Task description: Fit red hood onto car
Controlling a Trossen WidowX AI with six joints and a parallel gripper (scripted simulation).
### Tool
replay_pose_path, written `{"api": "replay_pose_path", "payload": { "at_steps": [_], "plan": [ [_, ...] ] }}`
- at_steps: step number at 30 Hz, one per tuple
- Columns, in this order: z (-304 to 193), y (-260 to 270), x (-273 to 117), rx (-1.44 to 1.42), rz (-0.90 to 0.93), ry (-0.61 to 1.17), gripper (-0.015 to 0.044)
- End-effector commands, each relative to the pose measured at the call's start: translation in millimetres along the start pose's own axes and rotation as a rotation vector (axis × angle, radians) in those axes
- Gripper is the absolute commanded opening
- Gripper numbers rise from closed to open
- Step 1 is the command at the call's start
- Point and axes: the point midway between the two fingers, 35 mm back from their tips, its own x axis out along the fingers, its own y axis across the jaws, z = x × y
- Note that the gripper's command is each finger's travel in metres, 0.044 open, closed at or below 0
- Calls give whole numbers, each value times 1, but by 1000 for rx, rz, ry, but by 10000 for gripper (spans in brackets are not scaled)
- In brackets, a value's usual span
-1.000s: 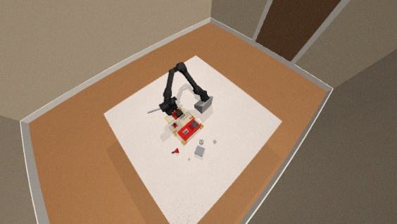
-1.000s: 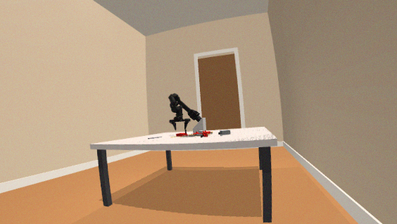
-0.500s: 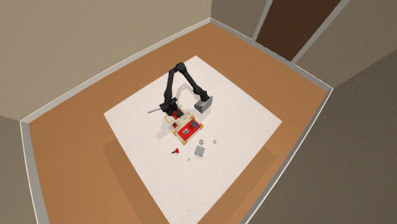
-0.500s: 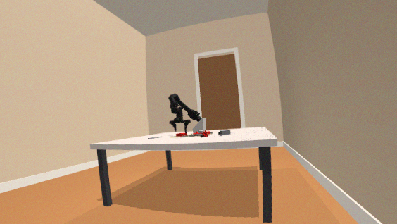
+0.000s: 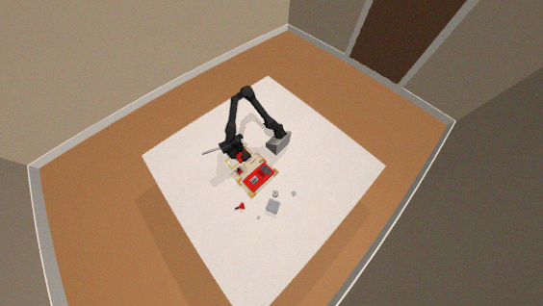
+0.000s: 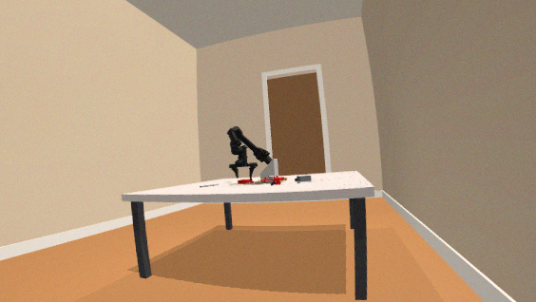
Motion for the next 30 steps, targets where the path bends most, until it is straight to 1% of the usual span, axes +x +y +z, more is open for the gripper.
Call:
{"api": "replay_pose_path", "payload": {
  "at_steps": [1,30],
  "plan": [
    [-4,3,5,-11,4,10,440],
    [-4,3,15,-11,3,10,440]
  ]
}}
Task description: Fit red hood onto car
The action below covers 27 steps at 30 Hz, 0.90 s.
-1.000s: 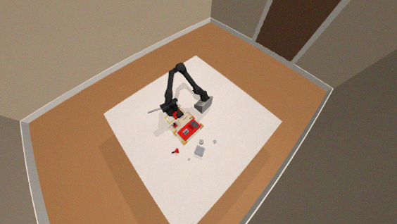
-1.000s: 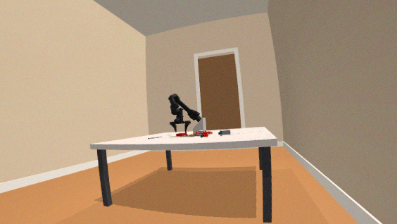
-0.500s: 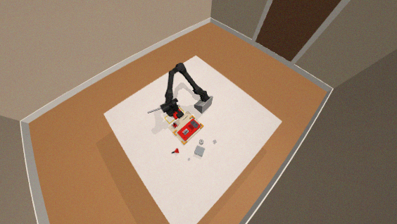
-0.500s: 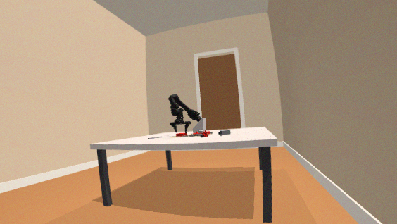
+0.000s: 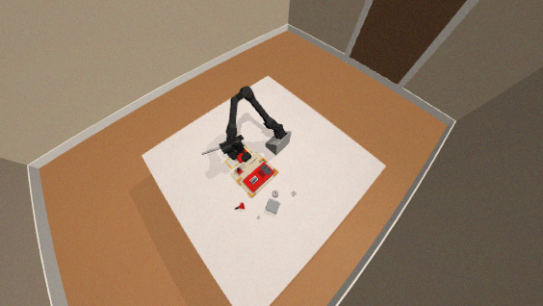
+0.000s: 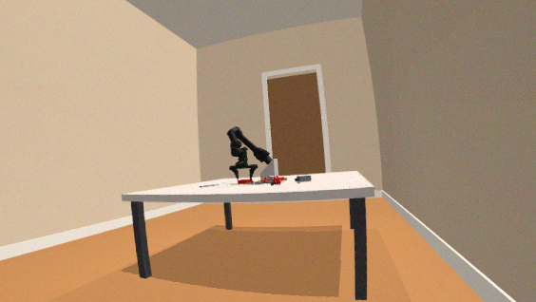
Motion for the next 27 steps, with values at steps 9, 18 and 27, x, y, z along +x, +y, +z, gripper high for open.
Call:
{"api": "replay_pose_path", "payload": {
  "at_steps": [9,18,27],
  "plan": [
    [-3,2,8,-9,4,7,440],
    [-3,2,12,-9,3,7,440],
    [-1,0,12,-1,-1,2,414]
  ]
}}
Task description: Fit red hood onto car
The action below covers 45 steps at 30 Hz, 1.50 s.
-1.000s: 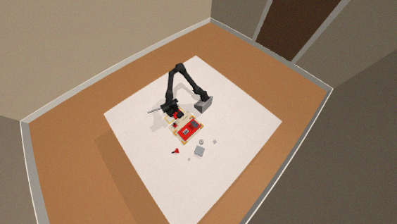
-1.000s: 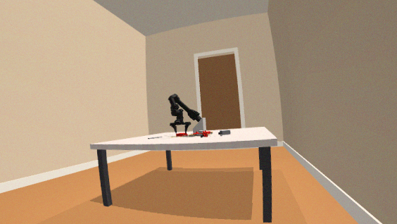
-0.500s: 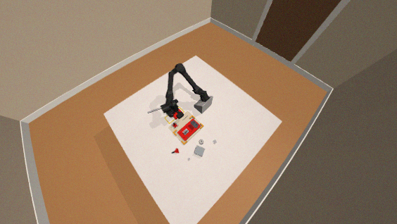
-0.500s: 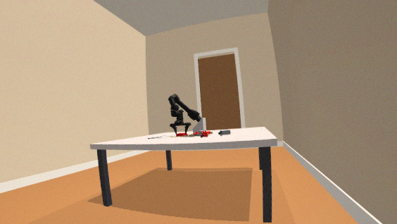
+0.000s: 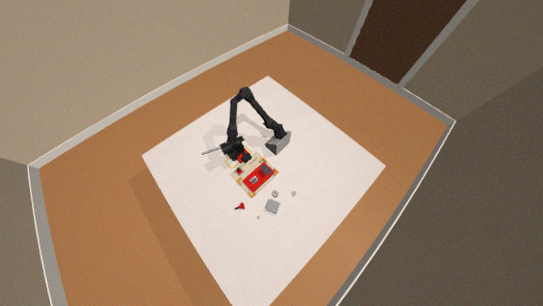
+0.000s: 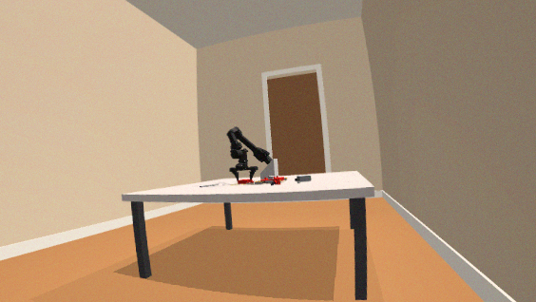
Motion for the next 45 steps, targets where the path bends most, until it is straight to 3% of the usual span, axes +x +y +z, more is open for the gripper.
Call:
{"api": "replay_pose_path", "payload": {
  "at_steps": [1,13,25,45],
  "plan": [
    [0,0,0,0,0,0,387],
    [0,0,0,0,0,0,307],
    [0,0,-14,-1,1,-1,0],
    [1,1,-72,-1,4,-1,0]
  ]
}}
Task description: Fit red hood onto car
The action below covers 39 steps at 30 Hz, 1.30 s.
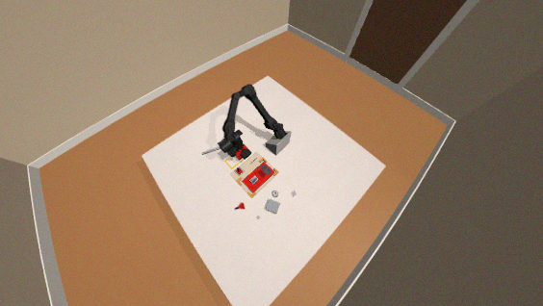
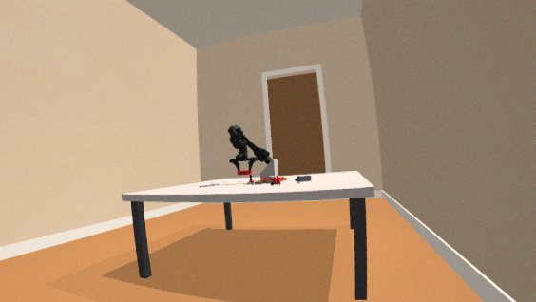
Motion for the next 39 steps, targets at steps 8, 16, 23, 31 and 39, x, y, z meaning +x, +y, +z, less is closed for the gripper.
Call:
{"api": "replay_pose_path", "payload": {
  "at_steps": [8,16,23,31,39],
  "plan": [
    [2,-3,-31,12,-2,-8,0],
    [2,1,-33,3,1,-4,0],
    [15,19,-35,0,8,-6,0],
    [28,43,-37,-8,14,-9,0],
    [39,69,-39,-12,18,-10,0]
  ]
}}
